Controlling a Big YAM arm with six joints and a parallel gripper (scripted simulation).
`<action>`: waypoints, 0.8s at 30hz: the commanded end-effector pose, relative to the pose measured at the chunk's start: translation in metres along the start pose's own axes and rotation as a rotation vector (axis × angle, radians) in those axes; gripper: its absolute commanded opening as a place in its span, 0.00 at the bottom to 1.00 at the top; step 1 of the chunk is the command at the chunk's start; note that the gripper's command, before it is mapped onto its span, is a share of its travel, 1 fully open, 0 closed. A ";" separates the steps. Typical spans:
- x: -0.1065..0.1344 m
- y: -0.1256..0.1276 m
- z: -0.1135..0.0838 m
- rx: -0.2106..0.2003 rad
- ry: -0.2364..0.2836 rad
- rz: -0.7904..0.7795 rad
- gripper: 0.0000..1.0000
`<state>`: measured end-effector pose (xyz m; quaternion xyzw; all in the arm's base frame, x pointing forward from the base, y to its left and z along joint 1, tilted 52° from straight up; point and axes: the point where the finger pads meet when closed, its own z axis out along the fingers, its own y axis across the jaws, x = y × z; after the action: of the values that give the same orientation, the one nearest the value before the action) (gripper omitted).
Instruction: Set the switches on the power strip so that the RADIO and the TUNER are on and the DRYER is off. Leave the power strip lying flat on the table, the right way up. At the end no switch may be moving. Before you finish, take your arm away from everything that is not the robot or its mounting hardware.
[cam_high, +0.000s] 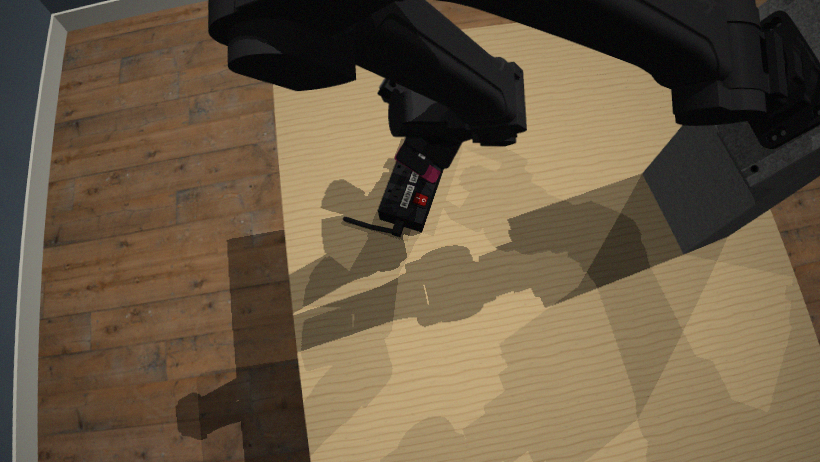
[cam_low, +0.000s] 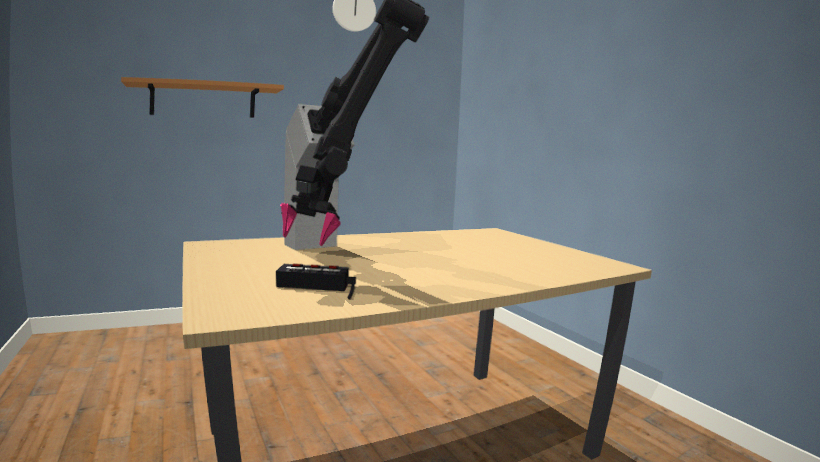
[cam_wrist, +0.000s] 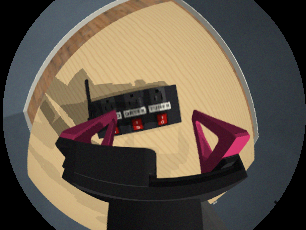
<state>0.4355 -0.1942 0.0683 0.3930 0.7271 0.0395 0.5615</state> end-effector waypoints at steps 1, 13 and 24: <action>0.031 0.010 -0.008 -0.031 0.041 0.133 1.00; 0.042 0.017 -0.010 -0.052 0.070 0.173 1.00; 0.042 0.018 -0.010 -0.054 0.070 0.172 1.00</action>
<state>0.4503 -0.1515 0.0604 0.4245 0.7094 0.1226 0.5491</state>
